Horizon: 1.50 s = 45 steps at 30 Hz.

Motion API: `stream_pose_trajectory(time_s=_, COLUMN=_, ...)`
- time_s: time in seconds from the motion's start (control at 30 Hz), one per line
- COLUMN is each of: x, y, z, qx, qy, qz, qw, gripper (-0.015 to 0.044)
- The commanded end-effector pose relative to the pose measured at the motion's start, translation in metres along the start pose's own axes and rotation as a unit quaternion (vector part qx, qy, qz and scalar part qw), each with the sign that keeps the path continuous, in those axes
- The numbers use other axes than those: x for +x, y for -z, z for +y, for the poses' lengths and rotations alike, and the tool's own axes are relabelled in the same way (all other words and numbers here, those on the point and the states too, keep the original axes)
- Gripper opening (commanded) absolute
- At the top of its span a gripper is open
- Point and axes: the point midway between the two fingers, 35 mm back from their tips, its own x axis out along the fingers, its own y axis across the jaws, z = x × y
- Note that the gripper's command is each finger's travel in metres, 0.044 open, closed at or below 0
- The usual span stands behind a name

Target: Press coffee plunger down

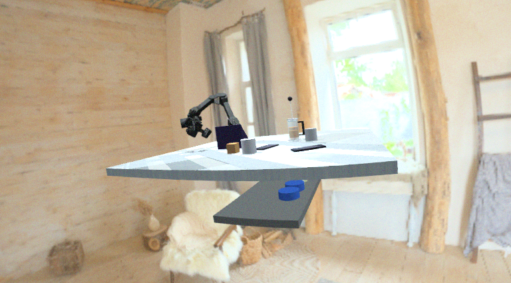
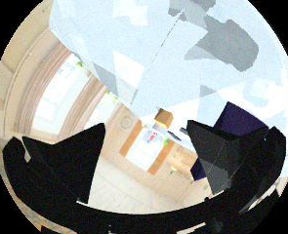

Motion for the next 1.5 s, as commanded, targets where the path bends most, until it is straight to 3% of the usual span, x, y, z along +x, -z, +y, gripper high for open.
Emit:
stream_pose_trajectory(time_s=0.0, x=0.0, y=0.001, z=0.001, qx=-0.003, qy=0.0, qz=0.0, qw=1.0, gripper=0.0426)
stream_pose_trajectory(time_s=0.33, x=0.007, y=0.064, z=0.042, qx=-0.183, qy=0.002, qz=-0.005, qw=0.983, gripper=0.044)
stream_pose_trajectory(time_s=0.67, x=0.029, y=0.185, z=0.074, qx=-0.457, qy=-0.003, qz=0.022, qw=0.889, gripper=0.044)
stream_pose_trajectory(time_s=1.0, x=0.05, y=0.323, z=0.046, qx=-0.717, qy=-0.021, qz=0.106, qw=0.688, gripper=0.044)
stream_pose_trajectory(time_s=1.2, x=0.056, y=0.382, z=0.011, qx=-0.799, qy=-0.035, qz=0.159, qw=0.579, gripper=0.044)
stream_pose_trajectory(time_s=1.47, x=0.049, y=0.468, z=-0.074, qx=-0.889, qy=-0.076, qz=0.28, qw=0.354, gripper=0.044)
